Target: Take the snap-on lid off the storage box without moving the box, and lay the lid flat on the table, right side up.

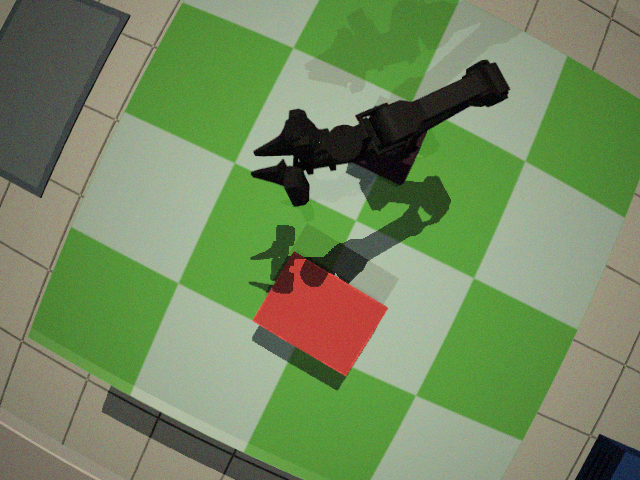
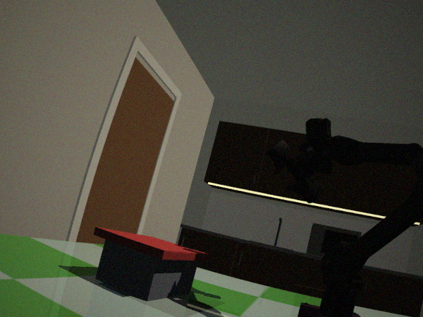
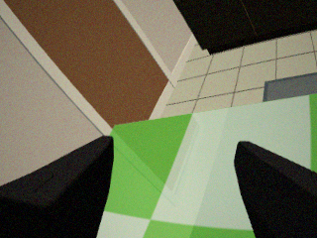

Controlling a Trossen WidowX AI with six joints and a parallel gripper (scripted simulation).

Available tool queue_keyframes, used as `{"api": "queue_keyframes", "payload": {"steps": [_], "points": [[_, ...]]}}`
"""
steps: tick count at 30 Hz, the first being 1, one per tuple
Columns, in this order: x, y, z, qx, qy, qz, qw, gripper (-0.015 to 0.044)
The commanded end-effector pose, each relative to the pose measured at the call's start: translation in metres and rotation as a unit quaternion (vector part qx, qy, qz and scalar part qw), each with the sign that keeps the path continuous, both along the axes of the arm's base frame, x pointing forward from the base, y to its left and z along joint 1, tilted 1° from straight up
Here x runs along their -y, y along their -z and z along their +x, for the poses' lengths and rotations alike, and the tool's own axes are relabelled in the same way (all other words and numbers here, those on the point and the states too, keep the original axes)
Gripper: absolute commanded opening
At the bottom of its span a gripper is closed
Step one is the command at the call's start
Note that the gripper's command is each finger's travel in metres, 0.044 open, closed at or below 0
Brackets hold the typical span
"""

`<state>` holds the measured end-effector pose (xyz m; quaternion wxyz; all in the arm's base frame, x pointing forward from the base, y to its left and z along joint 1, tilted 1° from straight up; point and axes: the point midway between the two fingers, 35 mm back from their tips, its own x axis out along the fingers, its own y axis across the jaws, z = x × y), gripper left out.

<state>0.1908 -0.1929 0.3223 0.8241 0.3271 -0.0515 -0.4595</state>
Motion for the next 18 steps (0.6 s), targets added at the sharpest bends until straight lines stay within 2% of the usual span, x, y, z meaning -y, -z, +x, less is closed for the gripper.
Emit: {"api": "queue_keyframes", "payload": {"steps": [1, 5, 10, 18], "points": [[-0.038, 0.034, 0.040, 0.029, -0.078, 0.090, 0.992, 0.0235], [-0.066, 0.053, 0.059, 0.045, -0.115, 0.152, 0.981, 0.0235], [-0.130, 0.091, 0.083, 0.057, -0.168, 0.283, 0.942, 0.0235], [-0.212, 0.138, 0.085, 0.032, -0.197, 0.430, 0.881, 0.0235]]}}
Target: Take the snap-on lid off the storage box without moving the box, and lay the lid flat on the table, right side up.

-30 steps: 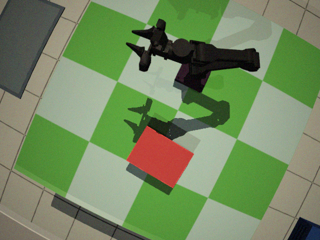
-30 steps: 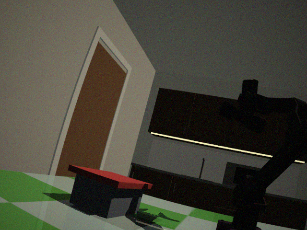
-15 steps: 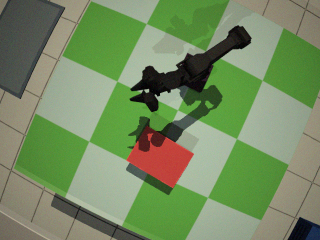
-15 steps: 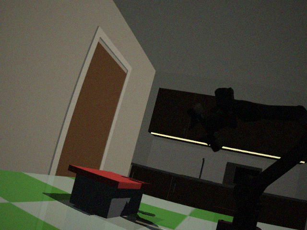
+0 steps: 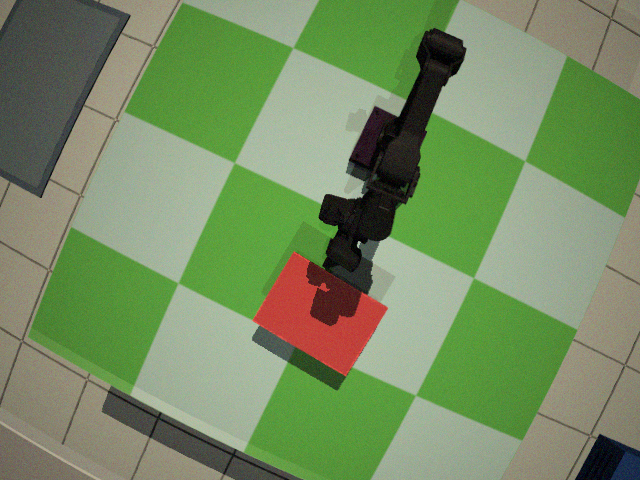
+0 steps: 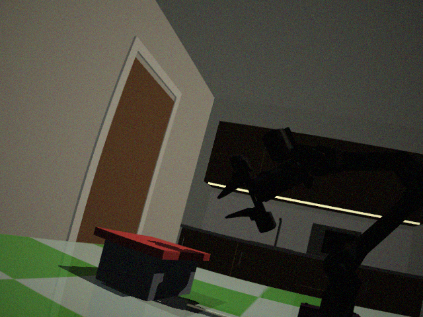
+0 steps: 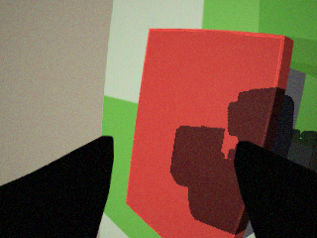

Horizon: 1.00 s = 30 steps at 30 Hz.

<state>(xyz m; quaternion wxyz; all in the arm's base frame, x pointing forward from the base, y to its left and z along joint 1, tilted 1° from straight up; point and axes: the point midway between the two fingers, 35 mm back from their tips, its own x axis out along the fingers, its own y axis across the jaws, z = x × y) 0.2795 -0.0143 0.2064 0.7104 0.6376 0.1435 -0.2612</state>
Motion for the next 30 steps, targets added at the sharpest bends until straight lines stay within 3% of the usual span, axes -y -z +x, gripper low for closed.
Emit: {"api": "queue_keyframes", "payload": {"steps": [1, 13, 19, 30], "points": [[-0.043, 0.027, -0.006, -0.033, -0.026, 0.073, 0.996, 0.0235], [-0.050, 0.032, -0.007, -0.039, -0.030, 0.085, 0.995, 0.0235], [-0.051, 0.079, -0.006, -0.039, -0.030, 0.085, 0.995, 0.0235], [-0.051, 0.086, 0.002, -0.039, -0.030, 0.085, 0.995, 0.0235]]}}
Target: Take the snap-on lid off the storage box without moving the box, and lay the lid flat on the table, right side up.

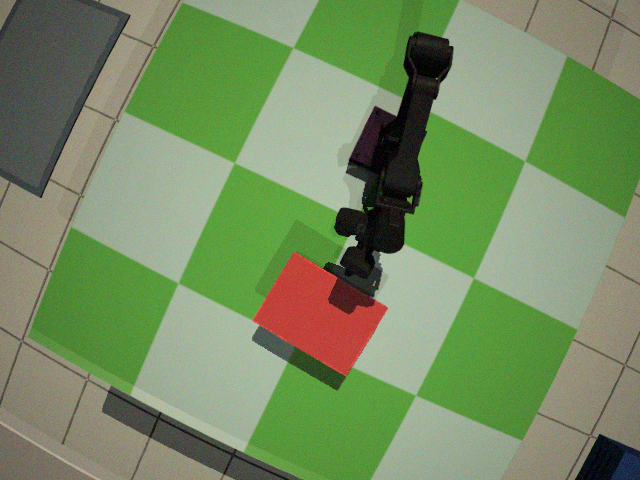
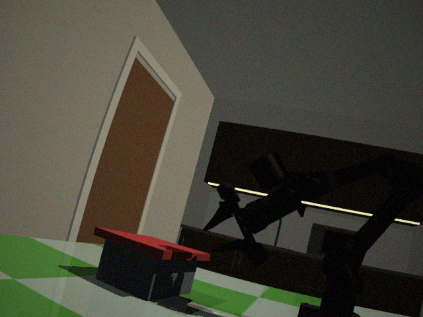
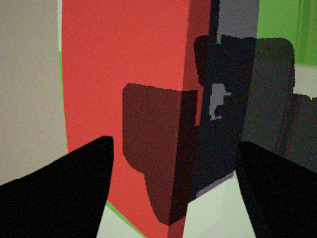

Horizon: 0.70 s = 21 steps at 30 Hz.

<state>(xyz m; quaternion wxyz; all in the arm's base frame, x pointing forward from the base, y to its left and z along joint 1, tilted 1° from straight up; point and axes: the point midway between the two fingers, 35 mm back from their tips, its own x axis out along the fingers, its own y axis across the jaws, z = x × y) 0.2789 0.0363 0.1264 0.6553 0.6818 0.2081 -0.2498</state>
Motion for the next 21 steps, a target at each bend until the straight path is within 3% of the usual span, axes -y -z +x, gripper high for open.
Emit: {"api": "queue_keyframes", "payload": {"steps": [1, 21], "points": [[0.000, 0.006, 0.004, -0.004, -0.001, 0.000, 1.000, 0.0235], [0.000, 0.025, 0.031, -0.003, -0.001, 0.000, 1.000, 0.0235]]}}
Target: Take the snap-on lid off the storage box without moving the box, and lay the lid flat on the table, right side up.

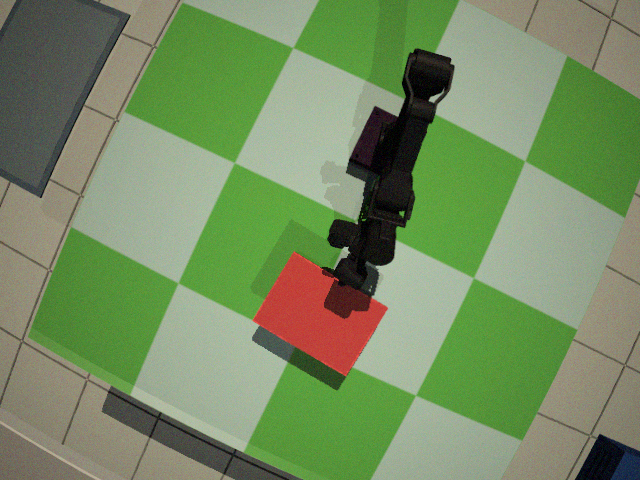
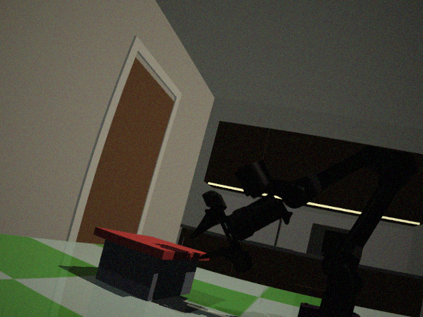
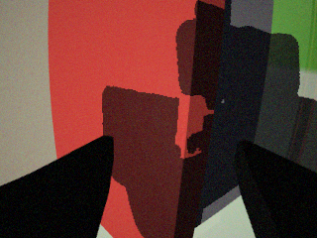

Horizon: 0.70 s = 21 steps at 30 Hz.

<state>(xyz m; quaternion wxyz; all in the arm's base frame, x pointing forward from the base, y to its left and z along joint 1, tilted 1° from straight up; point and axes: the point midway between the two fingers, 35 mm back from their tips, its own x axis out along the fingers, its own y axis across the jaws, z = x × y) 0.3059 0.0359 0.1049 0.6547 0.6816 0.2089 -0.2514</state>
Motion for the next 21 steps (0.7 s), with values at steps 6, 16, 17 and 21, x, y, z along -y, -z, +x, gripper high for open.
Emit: {"api": "queue_keyframes", "payload": {"steps": [6, 16, 17, 21], "points": [[0.001, 0.011, 0.011, -0.001, -0.002, 0.000, 1.000, 0.0235], [0.002, 0.022, 0.022, 0.000, -0.002, 0.000, 1.000, 0.0235], [0.003, 0.023, 0.023, 0.000, -0.002, 0.000, 1.000, 0.0235], [0.003, 0.023, 0.023, 0.000, -0.002, 0.000, 1.000, 0.0156]]}}
